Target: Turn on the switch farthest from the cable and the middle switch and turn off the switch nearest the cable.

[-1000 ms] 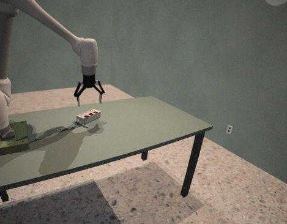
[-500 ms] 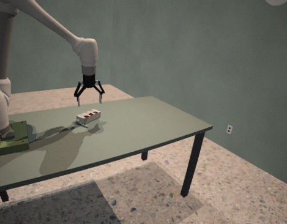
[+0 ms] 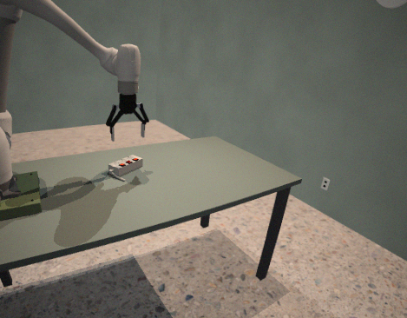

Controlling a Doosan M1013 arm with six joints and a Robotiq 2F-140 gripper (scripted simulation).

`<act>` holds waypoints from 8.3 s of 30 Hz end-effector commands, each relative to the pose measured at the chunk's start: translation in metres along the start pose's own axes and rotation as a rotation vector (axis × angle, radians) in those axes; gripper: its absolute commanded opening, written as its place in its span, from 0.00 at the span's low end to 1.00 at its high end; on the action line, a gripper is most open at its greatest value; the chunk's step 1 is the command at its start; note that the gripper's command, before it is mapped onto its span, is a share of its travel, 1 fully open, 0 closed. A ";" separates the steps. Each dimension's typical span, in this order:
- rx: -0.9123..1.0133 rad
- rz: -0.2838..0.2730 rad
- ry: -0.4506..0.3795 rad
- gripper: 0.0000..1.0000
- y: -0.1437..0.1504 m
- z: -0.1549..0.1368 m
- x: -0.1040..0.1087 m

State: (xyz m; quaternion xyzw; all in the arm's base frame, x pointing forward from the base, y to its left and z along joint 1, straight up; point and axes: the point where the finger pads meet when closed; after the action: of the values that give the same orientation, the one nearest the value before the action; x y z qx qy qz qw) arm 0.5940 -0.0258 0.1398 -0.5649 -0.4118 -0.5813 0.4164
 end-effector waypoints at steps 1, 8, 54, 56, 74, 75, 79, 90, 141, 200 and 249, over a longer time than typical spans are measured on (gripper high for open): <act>0.011 0.007 -0.016 1.00 0.000 0.002 0.004; 0.011 0.007 -0.016 1.00 0.000 0.002 0.004; 1.688 0.035 -0.050 0.00 -0.028 -0.020 -0.046; 1.776 0.034 -0.044 0.00 -0.028 -0.020 -0.046; 2.027 0.021 -0.003 0.00 -0.028 -0.020 -0.046; 2.027 0.021 -0.003 0.00 -0.028 -0.020 -0.046; 2.027 0.021 -0.003 0.00 -0.028 -0.020 -0.046; 2.027 0.021 -0.003 0.00 -0.028 -0.020 -0.046; 2.027 0.021 -0.003 0.00 -0.028 -0.021 -0.088; 2.027 0.021 -0.003 0.00 -0.028 -0.021 -0.091; 2.027 0.021 -0.003 0.00 -0.028 -0.021 -0.098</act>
State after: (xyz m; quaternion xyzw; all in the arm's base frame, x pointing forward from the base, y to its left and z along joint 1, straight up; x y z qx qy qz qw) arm 0.5621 -0.0354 0.0398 0.0501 -0.7069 0.0464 0.7040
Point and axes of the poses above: the point where the finger pads meet when closed, its own x axis back along the fingers, its own y axis across the jaws, z = x × y, and after that the axes turned 10 degrees about -x, right-handed
